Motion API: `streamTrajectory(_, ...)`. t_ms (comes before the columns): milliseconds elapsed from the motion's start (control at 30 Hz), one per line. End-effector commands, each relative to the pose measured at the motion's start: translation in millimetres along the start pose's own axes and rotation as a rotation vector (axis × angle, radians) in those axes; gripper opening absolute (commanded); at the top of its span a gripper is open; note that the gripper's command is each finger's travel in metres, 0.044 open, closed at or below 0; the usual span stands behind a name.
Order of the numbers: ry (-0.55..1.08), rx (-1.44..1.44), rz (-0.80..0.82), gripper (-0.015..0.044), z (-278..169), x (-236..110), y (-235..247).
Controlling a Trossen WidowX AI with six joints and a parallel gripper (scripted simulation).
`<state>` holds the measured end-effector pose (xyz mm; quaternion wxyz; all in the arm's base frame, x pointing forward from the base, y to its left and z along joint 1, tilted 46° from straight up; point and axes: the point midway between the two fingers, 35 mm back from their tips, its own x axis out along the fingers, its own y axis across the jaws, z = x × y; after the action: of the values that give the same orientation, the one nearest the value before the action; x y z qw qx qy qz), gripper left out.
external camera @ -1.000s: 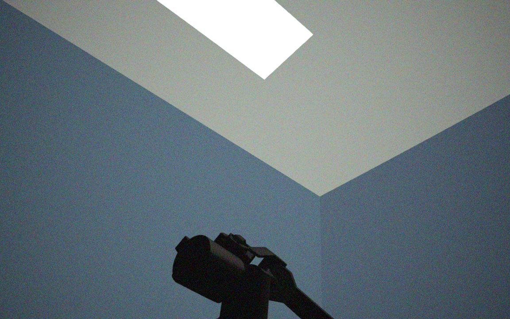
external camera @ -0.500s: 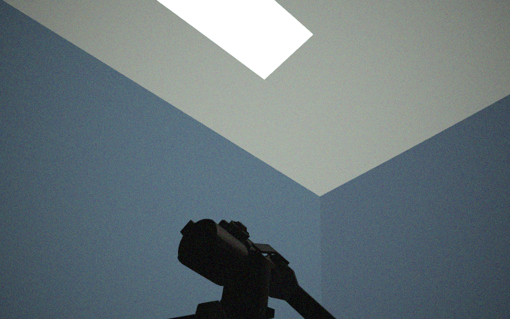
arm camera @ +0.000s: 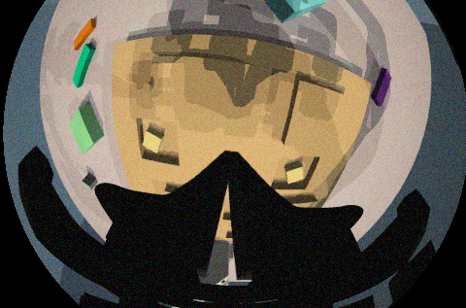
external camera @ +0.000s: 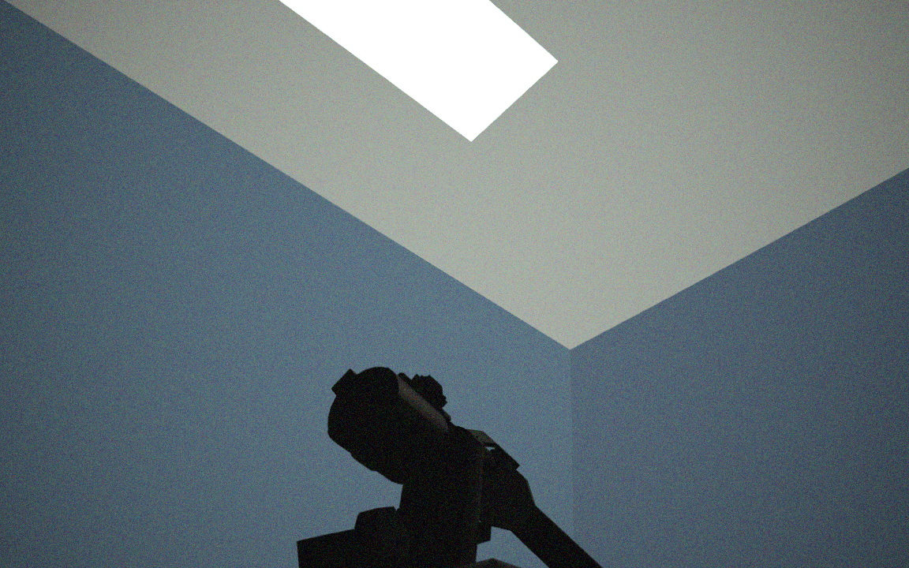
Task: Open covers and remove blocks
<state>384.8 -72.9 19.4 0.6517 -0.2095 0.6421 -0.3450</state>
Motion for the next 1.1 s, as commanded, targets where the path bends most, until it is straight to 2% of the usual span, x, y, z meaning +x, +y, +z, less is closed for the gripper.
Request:
streamTrajectory(0,0.002,0.046,0.0,0.0,-10.4,-2.3,-3.9)
streamTrajectory(500,0.004,0.359,0.001,0.0,-86.8,-16.1,-28.0)
streamTrajectory(1067,0.006,0.662,-0.001,0.0,-171.4,-11.2,-44.3)
